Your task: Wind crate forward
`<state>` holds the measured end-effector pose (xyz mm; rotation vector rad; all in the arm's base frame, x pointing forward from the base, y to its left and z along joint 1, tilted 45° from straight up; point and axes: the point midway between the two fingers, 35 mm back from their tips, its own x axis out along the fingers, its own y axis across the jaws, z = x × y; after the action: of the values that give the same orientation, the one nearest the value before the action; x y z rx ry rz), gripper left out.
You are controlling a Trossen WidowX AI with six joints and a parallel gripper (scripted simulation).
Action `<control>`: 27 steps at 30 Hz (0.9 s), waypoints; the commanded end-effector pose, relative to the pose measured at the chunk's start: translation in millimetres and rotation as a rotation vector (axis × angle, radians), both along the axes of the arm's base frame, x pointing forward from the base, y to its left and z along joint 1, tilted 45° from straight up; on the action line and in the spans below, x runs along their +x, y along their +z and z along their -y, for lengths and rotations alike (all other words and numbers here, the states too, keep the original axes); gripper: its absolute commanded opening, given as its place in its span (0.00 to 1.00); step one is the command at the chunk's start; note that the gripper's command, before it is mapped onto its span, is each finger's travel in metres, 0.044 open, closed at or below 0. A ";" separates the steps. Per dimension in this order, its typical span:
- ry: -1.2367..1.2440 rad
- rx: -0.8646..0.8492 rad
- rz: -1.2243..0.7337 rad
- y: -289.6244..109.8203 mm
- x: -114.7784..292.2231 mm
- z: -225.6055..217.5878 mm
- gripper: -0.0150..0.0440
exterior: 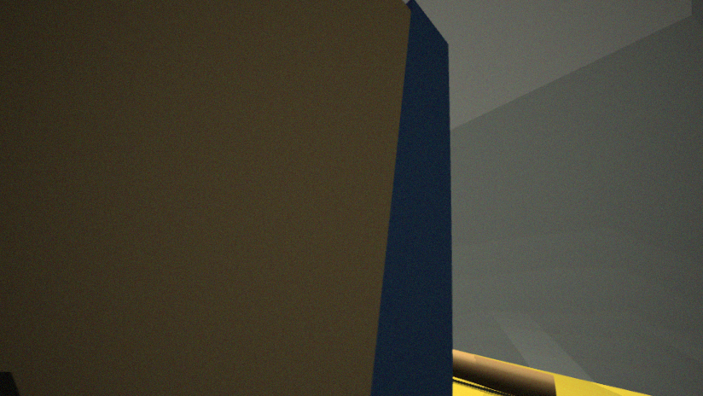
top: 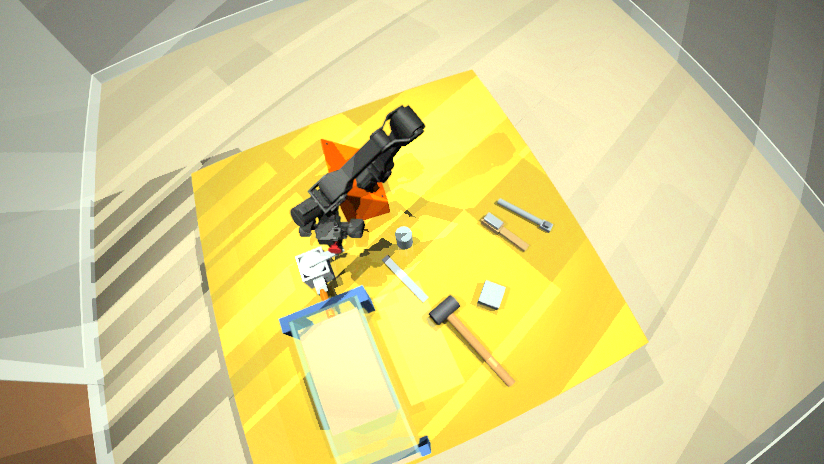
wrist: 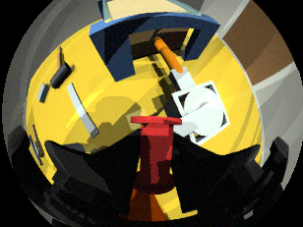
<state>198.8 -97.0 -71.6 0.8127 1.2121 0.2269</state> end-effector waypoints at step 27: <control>-0.001 -0.010 -0.038 -15.4 -39.2 14.9 0.25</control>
<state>169.7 -107.7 -79.7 0.8172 1.2141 0.2229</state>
